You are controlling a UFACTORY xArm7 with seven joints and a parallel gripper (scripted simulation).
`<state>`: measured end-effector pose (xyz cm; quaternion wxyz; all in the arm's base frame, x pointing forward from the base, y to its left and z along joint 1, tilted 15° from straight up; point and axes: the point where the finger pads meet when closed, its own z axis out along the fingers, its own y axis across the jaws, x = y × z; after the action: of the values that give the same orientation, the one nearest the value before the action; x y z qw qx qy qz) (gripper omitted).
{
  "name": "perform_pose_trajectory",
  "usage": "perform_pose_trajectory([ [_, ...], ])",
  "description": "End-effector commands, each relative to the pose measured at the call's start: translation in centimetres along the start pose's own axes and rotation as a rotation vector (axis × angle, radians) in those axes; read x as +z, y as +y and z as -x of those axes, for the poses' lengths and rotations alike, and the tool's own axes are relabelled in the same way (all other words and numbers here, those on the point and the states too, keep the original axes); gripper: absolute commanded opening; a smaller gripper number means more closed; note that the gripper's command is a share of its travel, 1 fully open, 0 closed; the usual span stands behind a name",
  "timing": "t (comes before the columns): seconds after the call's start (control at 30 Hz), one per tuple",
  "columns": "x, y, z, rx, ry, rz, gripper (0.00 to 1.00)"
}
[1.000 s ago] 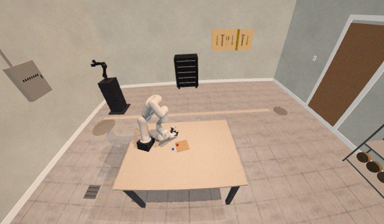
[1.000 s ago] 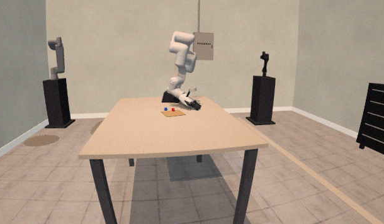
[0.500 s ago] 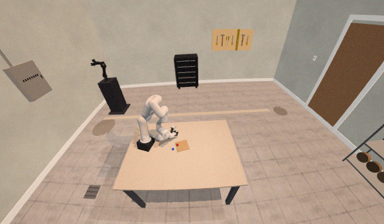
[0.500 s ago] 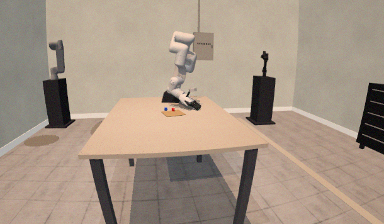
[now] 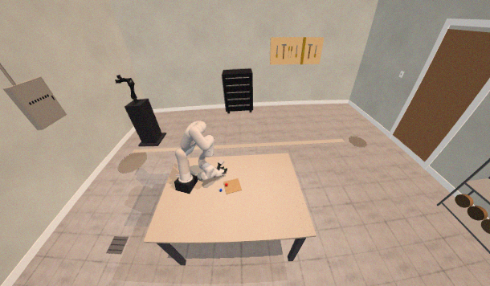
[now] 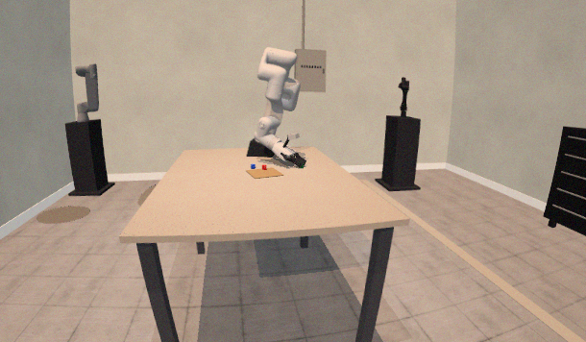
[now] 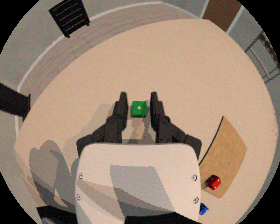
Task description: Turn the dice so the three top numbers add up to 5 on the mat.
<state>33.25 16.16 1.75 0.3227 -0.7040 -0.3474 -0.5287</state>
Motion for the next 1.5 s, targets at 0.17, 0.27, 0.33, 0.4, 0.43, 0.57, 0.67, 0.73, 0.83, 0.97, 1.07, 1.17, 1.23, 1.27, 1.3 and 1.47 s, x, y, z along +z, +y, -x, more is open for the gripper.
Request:
perform_pose_trajectory([
  [0.17, -3.1, 0.1, 0.0, -0.001, 0.000, 0.001, 0.36],
  [0.27, -3.4, 0.1, 0.0, -0.001, 0.000, 0.001, 0.36],
  [0.33, -3.9, 0.1, 0.0, -0.001, 0.000, 0.001, 0.36],
  [0.4, -4.3, 0.1, 0.0, -0.001, 0.000, 0.001, 0.36],
  [0.43, -4.3, 0.1, 0.0, -0.001, 0.000, 0.001, 0.36],
  [0.57, -4.4, 0.1, 0.0, -0.001, 0.000, 0.001, 0.36],
  [0.67, -4.5, 0.1, -0.2, -0.001, 0.000, 0.001, 0.36],
  [0.73, -4.7, 0.1, -0.6, -0.001, 0.000, 0.001, 0.36],
  [0.83, -4.9, 0.1, -0.9, -0.001, 0.000, 0.001, 0.36],
  [0.97, -5.7, 0.1, -2.4, -0.001, 0.000, 0.001, 0.36],
  [1.07, -6.3, 0.1, -3.6, -0.001, 0.000, 0.001, 0.36],
  [1.17, -6.8, 0.1, -4.6, -0.001, 0.000, 0.001, 0.36],
  [1.23, -7.1, 0.1, -5.0, -0.001, 0.000, 0.001, 0.36],
  [1.27, -7.1, 0.1, -5.2, -0.001, 0.000, 0.001, 0.36],
  [1.3, -7.2, 0.1, -5.3, -0.001, 0.000, 0.001, 0.36],
  [1.47, -7.2, 0.1, -5.3, -0.001, 0.000, 0.001, 0.36],
])
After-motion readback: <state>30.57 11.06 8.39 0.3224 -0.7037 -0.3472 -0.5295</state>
